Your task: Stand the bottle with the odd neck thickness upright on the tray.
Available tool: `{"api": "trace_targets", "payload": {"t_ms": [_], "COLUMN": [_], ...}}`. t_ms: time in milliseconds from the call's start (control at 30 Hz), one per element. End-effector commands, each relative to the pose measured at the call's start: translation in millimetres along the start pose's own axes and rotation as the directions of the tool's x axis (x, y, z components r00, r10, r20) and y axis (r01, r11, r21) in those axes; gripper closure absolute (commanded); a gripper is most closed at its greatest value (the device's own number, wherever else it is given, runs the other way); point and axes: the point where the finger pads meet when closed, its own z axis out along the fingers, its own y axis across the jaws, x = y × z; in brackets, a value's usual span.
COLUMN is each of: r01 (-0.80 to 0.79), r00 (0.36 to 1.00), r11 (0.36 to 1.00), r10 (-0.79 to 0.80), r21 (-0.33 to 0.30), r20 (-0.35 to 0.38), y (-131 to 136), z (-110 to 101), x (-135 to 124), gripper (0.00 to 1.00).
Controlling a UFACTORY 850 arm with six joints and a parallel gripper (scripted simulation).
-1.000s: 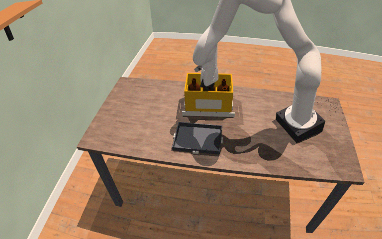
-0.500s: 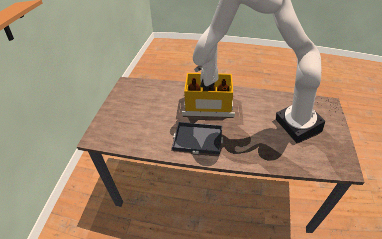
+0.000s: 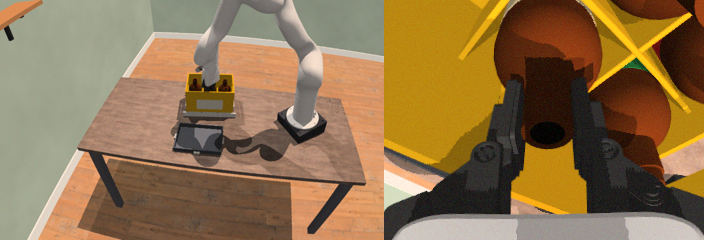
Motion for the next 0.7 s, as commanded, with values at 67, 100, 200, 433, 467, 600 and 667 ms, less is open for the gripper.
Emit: {"api": "trace_targets", "payload": {"t_ms": [67,100,200,433,467,600,667], "r01": [0.000,0.000,0.000,0.000,0.000,0.000,0.000], "r00": [1.000,1.000,1.000,1.000,1.000,1.000,1.000], "r11": [1.000,1.000,1.000,1.000,1.000,1.000,1.000], "r10": [0.000,0.000,0.000,0.000,0.000,0.000,0.000], "r21": [0.001,0.001,0.001,0.001,0.001,0.001,0.001], "r20": [-0.002,-0.002,-0.002,-0.002,-0.002,-0.002,-0.002], "y": [-0.5,-0.5,-0.5,-0.5,-0.5,-0.5,-0.5], "z": [-0.7,-0.7,-0.7,-0.7,-0.7,-0.7,-0.7], "x": [0.7,0.7,0.7,0.7,0.7,0.7,0.7], "gripper": [1.00,1.00,1.00,0.35,0.35,0.35,0.35]}}
